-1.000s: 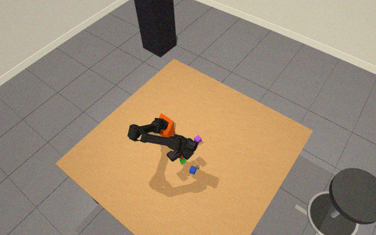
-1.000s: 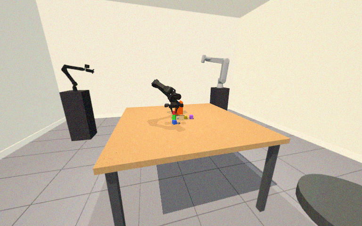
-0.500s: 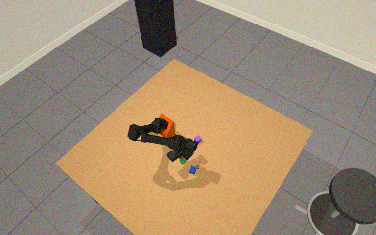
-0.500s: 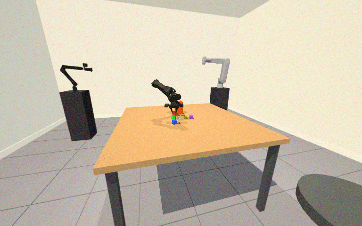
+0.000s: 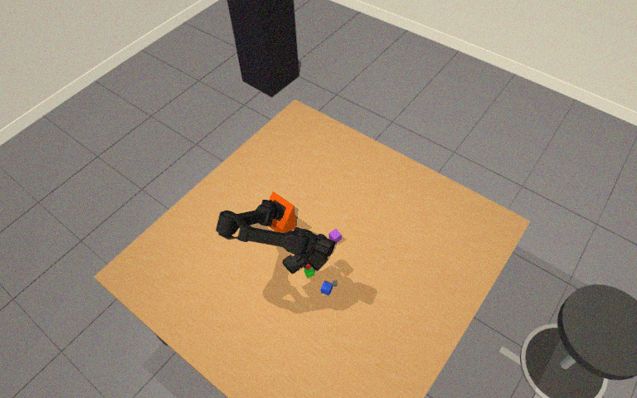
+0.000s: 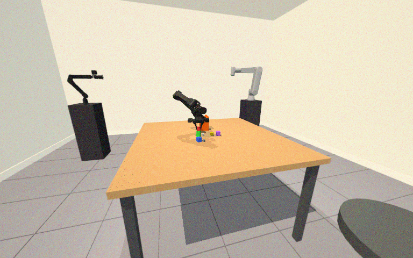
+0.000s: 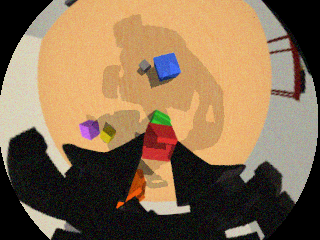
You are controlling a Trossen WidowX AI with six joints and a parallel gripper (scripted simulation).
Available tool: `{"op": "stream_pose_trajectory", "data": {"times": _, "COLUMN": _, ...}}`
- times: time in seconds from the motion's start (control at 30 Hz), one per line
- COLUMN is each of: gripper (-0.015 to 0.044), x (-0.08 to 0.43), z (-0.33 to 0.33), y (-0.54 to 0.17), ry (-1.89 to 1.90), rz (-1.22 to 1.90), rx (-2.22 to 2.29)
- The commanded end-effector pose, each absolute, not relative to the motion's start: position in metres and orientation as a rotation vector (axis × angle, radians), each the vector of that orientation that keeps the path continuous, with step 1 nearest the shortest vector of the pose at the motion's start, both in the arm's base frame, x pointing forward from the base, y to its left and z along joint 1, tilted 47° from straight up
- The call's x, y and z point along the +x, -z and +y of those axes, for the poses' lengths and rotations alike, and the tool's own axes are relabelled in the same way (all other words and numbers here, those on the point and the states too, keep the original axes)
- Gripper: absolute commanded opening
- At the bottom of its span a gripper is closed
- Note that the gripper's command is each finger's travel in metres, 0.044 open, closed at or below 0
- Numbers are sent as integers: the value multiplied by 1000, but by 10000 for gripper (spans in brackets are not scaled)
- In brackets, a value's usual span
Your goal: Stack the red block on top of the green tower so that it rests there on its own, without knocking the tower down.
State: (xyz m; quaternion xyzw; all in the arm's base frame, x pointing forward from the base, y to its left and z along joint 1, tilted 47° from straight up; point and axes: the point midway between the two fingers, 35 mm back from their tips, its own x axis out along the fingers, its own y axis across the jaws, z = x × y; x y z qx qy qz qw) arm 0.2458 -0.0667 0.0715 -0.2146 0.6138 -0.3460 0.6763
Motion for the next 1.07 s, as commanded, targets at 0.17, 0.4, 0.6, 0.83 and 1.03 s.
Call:
{"op": "stream_pose_trajectory", "data": {"times": 0.17, "gripper": 315, "x": 246, "z": -67, "y": -71, "ry": 779, "rz": 1380, "rx": -482}}
{"op": "stream_pose_trajectory", "data": {"times": 0.4, "gripper": 440, "x": 246, "z": -67, "y": -71, "ry": 779, "rz": 1380, "rx": -482}}
{"op": "stream_pose_trajectory", "data": {"times": 0.6, "gripper": 440, "x": 246, "z": -67, "y": -71, "ry": 779, "rz": 1380, "rx": -482}}
{"op": "stream_pose_trajectory", "data": {"times": 0.83, "gripper": 440, "x": 246, "z": -67, "y": -71, "ry": 779, "rz": 1380, "rx": -482}}
{"op": "stream_pose_trajectory", "data": {"times": 1.03, "gripper": 440, "x": 246, "z": -67, "y": -71, "ry": 779, "rz": 1380, "rx": -482}}
